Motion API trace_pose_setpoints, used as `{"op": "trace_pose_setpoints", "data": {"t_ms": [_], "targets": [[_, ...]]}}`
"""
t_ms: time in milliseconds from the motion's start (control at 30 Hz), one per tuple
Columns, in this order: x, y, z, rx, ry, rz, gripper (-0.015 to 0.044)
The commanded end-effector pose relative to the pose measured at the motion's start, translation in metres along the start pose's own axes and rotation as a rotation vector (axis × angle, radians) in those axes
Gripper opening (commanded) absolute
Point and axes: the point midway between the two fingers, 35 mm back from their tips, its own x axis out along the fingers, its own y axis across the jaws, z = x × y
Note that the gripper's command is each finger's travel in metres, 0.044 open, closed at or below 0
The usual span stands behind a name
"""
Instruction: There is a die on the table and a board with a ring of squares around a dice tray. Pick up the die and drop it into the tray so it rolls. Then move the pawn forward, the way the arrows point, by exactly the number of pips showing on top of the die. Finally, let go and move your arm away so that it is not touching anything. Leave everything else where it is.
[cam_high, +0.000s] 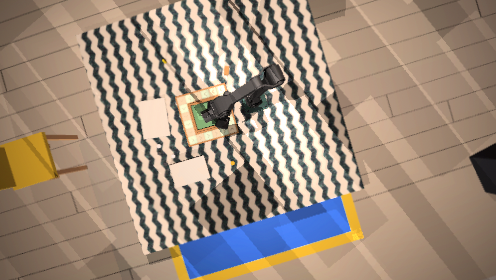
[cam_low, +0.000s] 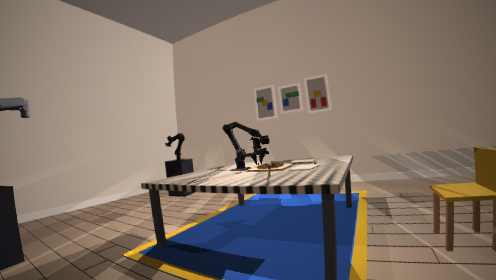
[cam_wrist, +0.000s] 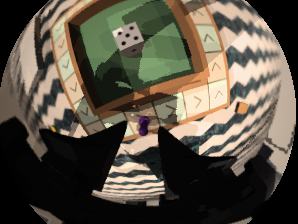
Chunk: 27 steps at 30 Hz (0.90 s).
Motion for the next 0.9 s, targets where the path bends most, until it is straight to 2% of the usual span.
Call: {"op": "trace_pose_setpoints", "data": {"t_ms": [0,133,333,533,667,867], "targets": [[0.010,-0.001,-0.002,0.004,0.014,-0.005,0.0200],[0.013,-0.001,-0.002,0.004,0.014,-0.005,0.0200],[0.013,-0.001,-0.002,0.004,0.014,-0.005,0.0043],[0.013,-0.001,-0.002,0.004,0.014,-0.005,0.0003],[0.010,0.000,-0.002,0.004,0.014,-0.005,0.0000],[-0.015,0.003,0.002,0.004,0.014,-0.004,0.0000]]}}
